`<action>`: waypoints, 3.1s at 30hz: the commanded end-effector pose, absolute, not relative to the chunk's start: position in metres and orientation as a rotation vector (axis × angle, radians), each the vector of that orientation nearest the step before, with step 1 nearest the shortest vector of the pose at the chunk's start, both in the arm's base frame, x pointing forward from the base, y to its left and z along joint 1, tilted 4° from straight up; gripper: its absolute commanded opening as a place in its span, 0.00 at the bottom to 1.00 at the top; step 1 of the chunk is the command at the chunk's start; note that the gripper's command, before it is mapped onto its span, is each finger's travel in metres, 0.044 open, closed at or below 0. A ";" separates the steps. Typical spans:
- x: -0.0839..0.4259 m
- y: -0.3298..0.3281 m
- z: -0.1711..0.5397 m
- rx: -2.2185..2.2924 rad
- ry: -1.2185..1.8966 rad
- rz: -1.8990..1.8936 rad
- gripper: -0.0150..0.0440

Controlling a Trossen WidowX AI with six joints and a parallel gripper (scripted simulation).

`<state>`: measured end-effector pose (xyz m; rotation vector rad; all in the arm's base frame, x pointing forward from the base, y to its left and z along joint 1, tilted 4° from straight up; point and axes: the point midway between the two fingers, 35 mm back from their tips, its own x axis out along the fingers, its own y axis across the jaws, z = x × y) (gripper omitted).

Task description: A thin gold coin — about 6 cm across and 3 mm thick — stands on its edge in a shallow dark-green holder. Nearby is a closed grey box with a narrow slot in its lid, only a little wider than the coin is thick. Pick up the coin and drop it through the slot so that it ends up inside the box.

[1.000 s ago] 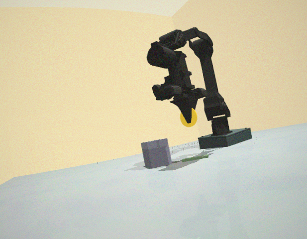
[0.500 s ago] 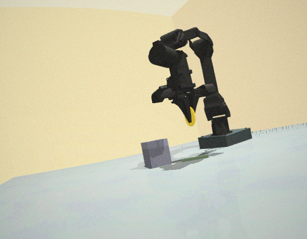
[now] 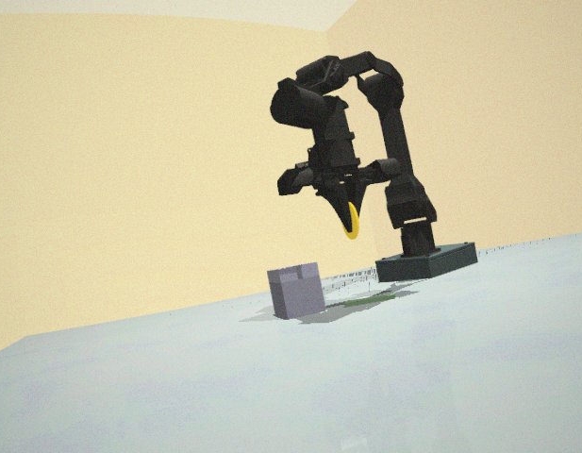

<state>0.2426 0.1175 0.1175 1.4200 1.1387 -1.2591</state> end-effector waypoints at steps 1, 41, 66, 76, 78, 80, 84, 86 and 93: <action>0.250 0.112 0.116 1.413 1.139 -1.269 0.25; 0.314 0.036 0.114 1.411 1.131 -1.267 0.25; 0.316 0.033 0.113 1.411 1.120 -1.261 0.25; 0.315 0.034 0.115 1.413 1.119 -1.261 0.25; 0.315 0.034 0.114 1.413 1.119 -1.261 0.25; 0.315 0.034 0.113 1.413 1.120 -1.261 0.25; 0.315 0.035 0.111 1.414 1.119 -1.261 0.25; 0.315 0.035 0.110 1.414 1.119 -1.262 0.25; 0.315 0.035 0.106 1.415 1.118 -1.263 0.25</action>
